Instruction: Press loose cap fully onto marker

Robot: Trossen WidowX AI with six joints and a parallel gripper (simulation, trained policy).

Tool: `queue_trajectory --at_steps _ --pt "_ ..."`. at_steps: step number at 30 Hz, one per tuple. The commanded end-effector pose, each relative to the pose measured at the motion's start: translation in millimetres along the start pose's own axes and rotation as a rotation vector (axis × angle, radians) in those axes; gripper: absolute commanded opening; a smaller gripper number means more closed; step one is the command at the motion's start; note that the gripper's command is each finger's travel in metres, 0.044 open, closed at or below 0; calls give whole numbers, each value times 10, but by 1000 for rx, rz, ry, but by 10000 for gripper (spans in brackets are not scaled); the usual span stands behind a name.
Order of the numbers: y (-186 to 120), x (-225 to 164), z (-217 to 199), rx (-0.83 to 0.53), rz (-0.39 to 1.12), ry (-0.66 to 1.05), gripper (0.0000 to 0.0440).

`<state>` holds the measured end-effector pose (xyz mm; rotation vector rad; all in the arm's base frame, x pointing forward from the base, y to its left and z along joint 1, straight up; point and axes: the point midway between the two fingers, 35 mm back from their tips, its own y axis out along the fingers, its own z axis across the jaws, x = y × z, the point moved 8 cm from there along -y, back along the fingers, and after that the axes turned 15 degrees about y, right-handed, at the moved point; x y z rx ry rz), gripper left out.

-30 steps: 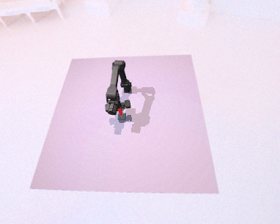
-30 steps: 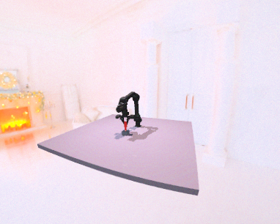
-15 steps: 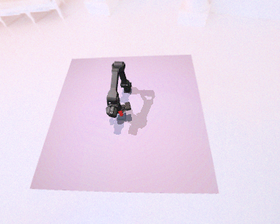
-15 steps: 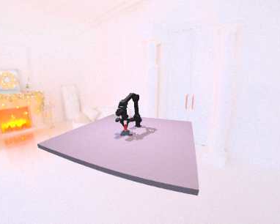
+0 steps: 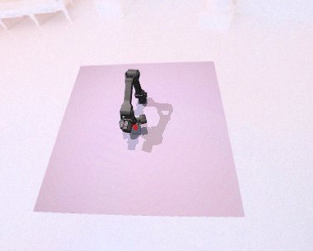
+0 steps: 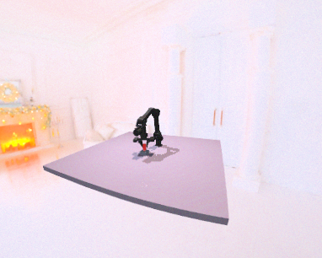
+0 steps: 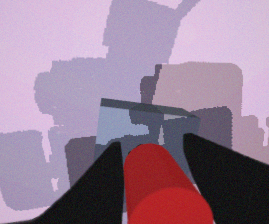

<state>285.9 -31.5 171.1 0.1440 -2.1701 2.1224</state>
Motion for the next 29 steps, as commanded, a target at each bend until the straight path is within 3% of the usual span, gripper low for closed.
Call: queue_trajectory --at_steps 1,12,29 --pt "79 66 -15 -14 -46 -10 187" --pt "0 172 -24 4 -15 -33 440" --pt "-452 267 2 46 114 -30 440"
